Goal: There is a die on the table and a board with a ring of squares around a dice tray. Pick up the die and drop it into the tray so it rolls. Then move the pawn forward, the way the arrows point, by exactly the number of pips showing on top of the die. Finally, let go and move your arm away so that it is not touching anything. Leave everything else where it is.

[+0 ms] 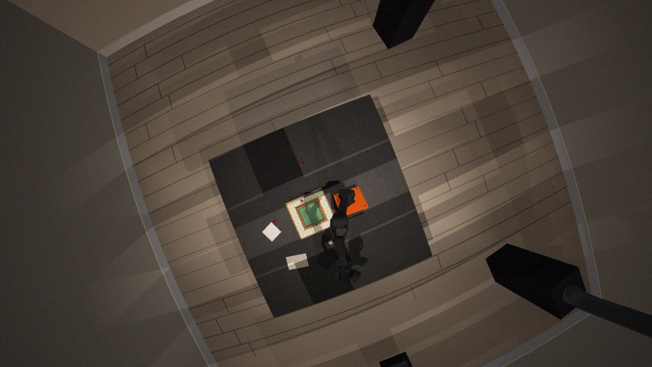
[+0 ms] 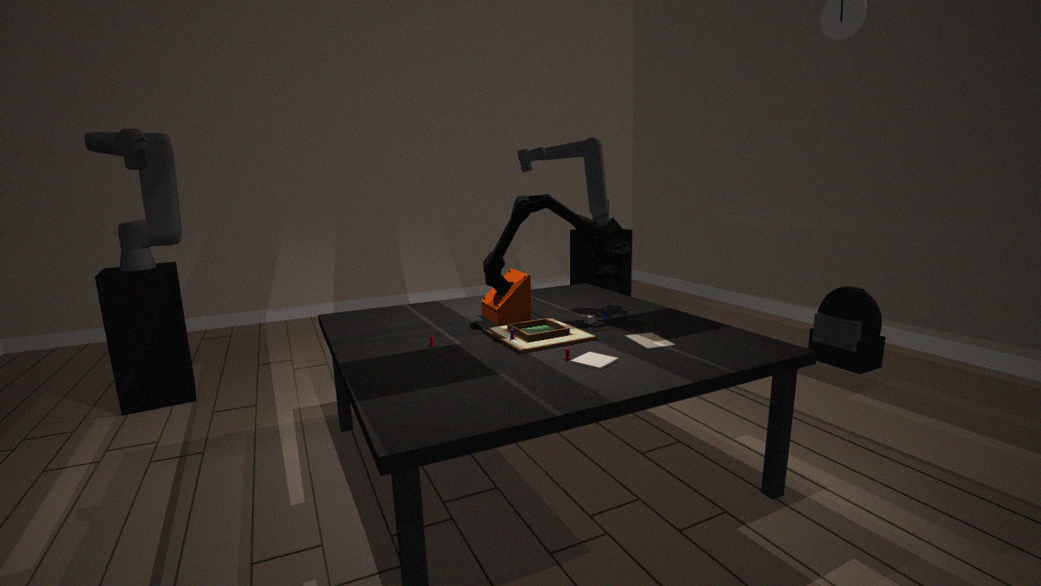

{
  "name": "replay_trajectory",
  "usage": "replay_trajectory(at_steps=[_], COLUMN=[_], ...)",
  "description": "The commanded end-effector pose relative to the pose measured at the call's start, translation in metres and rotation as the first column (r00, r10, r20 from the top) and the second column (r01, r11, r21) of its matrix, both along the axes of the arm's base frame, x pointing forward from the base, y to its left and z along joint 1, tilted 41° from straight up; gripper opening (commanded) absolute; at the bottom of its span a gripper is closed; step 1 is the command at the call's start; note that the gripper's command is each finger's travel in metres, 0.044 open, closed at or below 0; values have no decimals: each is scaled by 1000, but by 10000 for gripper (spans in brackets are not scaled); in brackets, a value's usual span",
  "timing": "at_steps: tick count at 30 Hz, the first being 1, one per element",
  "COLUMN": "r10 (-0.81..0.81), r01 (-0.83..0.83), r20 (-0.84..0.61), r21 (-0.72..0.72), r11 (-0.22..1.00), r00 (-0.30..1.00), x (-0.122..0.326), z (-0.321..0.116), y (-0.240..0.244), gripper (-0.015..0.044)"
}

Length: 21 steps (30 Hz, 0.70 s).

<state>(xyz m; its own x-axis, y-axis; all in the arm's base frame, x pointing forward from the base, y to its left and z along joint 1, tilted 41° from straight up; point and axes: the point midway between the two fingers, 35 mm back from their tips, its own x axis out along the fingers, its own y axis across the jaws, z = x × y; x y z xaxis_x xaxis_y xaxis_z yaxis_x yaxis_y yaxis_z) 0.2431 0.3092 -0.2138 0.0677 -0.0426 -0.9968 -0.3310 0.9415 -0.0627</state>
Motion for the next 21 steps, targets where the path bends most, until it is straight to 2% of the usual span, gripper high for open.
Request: replay_trajectory(at_steps=[1, 9, 21], r10=[-121, -286, -295], r01=[116, 227, 229], r20=[-13, -11, -10], r21=[-209, -581, -606], r11=[971, 781, 762], r00=[993, 958, 955], x=[10, 10, 5], z=[1, 38, 25], y=[-59, -178, -196], gripper=[275, 275, 275])
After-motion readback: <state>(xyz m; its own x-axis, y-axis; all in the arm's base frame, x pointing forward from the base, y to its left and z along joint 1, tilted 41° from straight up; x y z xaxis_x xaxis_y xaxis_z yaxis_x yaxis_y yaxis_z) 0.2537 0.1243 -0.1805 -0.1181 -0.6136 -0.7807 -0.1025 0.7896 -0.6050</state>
